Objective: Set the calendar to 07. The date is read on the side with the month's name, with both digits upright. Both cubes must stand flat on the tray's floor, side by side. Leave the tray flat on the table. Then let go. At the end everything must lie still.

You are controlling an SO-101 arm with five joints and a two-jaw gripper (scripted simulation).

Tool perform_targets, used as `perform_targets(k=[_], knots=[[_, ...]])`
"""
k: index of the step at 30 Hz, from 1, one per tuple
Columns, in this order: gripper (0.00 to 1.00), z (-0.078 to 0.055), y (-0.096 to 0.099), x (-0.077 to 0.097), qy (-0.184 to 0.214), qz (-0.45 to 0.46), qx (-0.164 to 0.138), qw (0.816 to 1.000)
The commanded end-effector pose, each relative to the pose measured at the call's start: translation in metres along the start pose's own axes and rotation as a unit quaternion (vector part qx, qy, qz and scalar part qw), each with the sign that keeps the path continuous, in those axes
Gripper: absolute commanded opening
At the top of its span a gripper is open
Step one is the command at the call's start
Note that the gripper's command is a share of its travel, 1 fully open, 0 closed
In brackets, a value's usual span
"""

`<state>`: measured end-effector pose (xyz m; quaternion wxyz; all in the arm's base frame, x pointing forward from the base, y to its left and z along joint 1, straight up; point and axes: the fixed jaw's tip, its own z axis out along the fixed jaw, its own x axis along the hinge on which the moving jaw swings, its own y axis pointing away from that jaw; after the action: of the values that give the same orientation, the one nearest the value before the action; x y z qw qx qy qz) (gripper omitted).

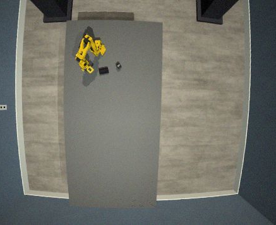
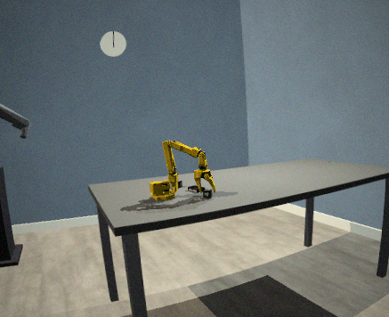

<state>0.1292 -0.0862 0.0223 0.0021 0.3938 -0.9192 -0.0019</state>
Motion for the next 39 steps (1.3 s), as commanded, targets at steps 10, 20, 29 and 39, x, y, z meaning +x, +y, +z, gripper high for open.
perform_targets(k=[10, 20, 29, 39], knots=[[0.35, 0.0031, -0.0032, 0.0005, -0.003, -0.001, 0.013, 1.0], [0.34, 0.0031, -0.0036, 0.0005, -0.003, -0.001, 0.013, 1.0], [0.31, 0.0031, -0.0053, 0.0005, -0.003, -0.001, 0.013, 1.0], [0.24, 0.003, -0.0093, 0.0005, -0.003, -0.001, 0.013, 1.0]])
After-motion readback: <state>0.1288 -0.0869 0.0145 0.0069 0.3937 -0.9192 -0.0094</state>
